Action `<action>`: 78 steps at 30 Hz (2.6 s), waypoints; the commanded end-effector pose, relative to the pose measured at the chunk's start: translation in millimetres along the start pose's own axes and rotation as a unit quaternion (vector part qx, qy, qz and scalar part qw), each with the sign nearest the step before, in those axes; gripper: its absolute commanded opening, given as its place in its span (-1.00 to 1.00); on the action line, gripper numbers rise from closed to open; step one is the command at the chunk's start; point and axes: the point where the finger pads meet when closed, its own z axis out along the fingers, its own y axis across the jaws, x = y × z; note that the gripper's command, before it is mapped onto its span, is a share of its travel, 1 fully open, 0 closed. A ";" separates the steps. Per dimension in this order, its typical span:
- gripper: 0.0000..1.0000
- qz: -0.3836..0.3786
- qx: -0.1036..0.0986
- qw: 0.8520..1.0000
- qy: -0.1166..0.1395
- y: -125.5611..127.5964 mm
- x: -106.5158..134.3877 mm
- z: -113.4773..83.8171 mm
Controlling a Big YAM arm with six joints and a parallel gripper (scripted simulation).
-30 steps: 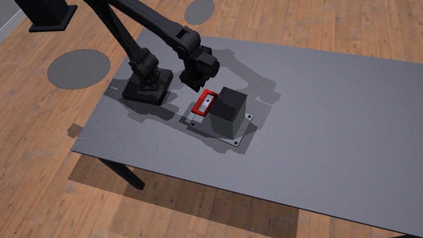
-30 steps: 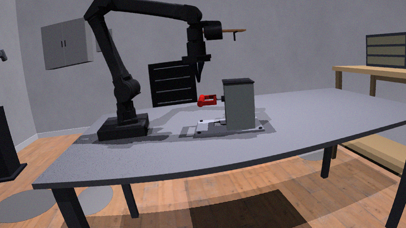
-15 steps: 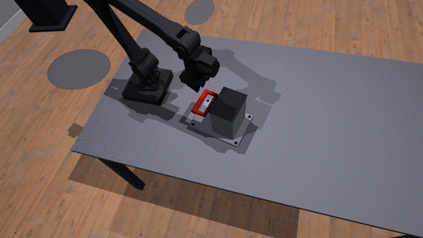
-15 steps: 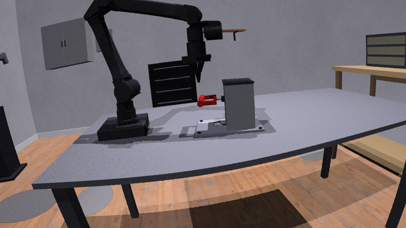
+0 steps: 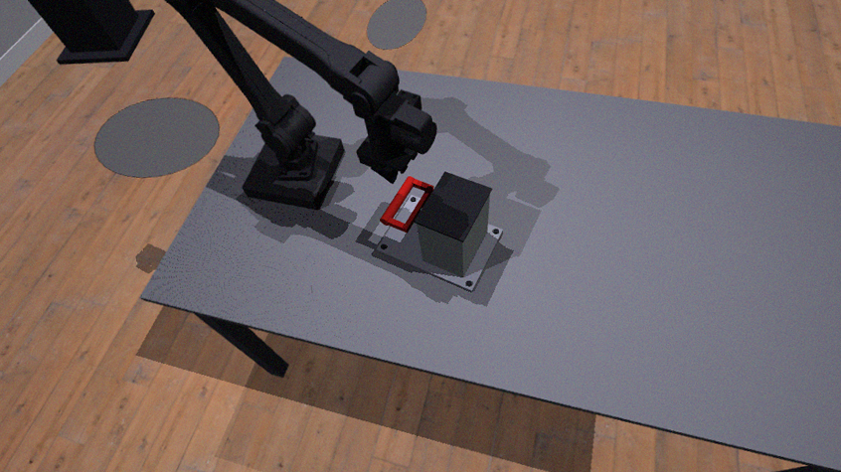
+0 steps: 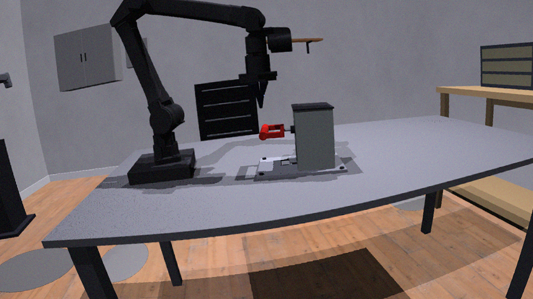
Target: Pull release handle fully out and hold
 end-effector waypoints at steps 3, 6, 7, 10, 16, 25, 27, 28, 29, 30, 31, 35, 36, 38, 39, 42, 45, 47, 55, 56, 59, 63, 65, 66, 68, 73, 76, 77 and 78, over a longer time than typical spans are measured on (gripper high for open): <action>-1.00 0.001 0.024 1.000 0.000 -21.8 4.9 -21.3; -1.00 0.001 0.024 1.000 0.000 -21.8 4.9 -21.3; -1.00 0.001 0.024 1.000 0.000 -21.8 4.9 -21.3; -0.06 0.001 0.024 1.000 0.000 -21.8 4.9 -21.3; -0.06 0.001 0.024 1.000 0.000 -21.8 4.9 -21.3; -0.06 0.001 0.024 1.000 0.000 -21.8 4.9 -21.3; -0.06 0.001 0.024 1.000 0.000 -21.8 4.9 -21.3; -0.06 0.001 0.024 1.000 0.000 -21.8 4.9 -21.3; -0.06 0.001 0.024 1.000 0.000 -21.8 4.9 -21.3; -0.06 0.001 0.024 1.000 0.000 -21.8 4.9 -21.3; -0.06 0.001 0.024 1.000 0.000 -21.8 4.9 -21.3; -0.06 0.001 0.024 1.000 0.000 -21.8 4.9 -21.3; -0.06 0.001 0.024 1.000 0.000 -21.8 4.9 -21.3; -0.06 0.001 0.024 1.000 0.000 -21.8 4.9 -21.3; -0.06 0.001 0.024 1.000 0.000 -21.8 4.9 -21.3; -0.06 0.001 0.024 1.000 0.000 -21.8 4.9 -21.3; -0.06 0.001 0.024 1.000 0.000 -21.8 4.9 -21.1; -0.06 0.001 0.024 1.000 0.000 -21.9 4.9 -20.8; -0.06 0.001 0.024 1.000 0.000 -22.0 4.9 -18.3; -0.06 0.001 0.024 1.000 0.000 -22.1 4.9 -17.7; -0.06 0.001 0.024 1.000 0.000 -22.2 4.9 -15.1; -0.06 0.001 0.024 1.000 0.000 -22.5 5.0 -10.6; -0.06 0.001 0.024 1.000 0.000 -22.6 5.0 -8.0; -0.06 0.001 0.024 1.000 0.000 -22.6 5.0 -8.0; -0.06 0.001 0.024 1.000 0.000 -22.7 5.0 -6.6; -0.06 0.001 0.024 1.000 0.000 -23.2 5.1 1.0; -0.06 0.001 0.024 1.000 0.000 -23.5 5.1 5.7; -0.06 0.001 0.024 1.000 0.000 -23.5 5.1 7.2; -0.06 0.001 0.024 1.000 0.000 -23.6 5.1 8.8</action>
